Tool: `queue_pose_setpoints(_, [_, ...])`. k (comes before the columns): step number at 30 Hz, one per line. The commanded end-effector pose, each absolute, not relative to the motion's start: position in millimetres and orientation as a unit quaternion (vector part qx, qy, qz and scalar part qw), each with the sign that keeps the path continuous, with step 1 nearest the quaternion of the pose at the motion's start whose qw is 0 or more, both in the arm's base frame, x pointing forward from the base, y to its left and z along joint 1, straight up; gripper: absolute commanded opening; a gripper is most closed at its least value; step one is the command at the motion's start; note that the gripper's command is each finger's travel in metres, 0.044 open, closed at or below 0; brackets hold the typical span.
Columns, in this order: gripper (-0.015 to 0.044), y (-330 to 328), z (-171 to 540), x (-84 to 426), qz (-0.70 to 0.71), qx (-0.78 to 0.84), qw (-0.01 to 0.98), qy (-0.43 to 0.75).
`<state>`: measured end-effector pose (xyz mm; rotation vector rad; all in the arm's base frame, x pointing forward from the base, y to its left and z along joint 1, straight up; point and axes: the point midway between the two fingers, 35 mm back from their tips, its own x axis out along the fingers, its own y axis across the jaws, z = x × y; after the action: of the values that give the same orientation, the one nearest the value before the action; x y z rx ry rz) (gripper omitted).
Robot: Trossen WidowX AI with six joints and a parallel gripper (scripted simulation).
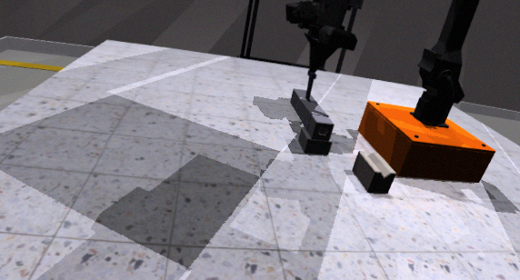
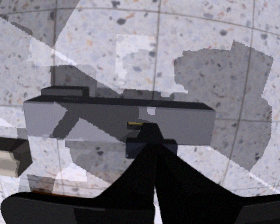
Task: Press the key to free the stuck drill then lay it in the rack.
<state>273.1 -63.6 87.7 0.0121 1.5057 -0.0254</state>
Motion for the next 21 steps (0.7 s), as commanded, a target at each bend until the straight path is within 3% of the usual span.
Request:
queue_pose_setpoints(1, [0.0000, -64.4, 72.0, 265.4, -0.011, 0.008, 0.714, 0.700])
queue_pose_setpoints(21, [0.0000, -64.7, 62.5, 264.0, -0.011, 0.008, 0.714, 0.700])
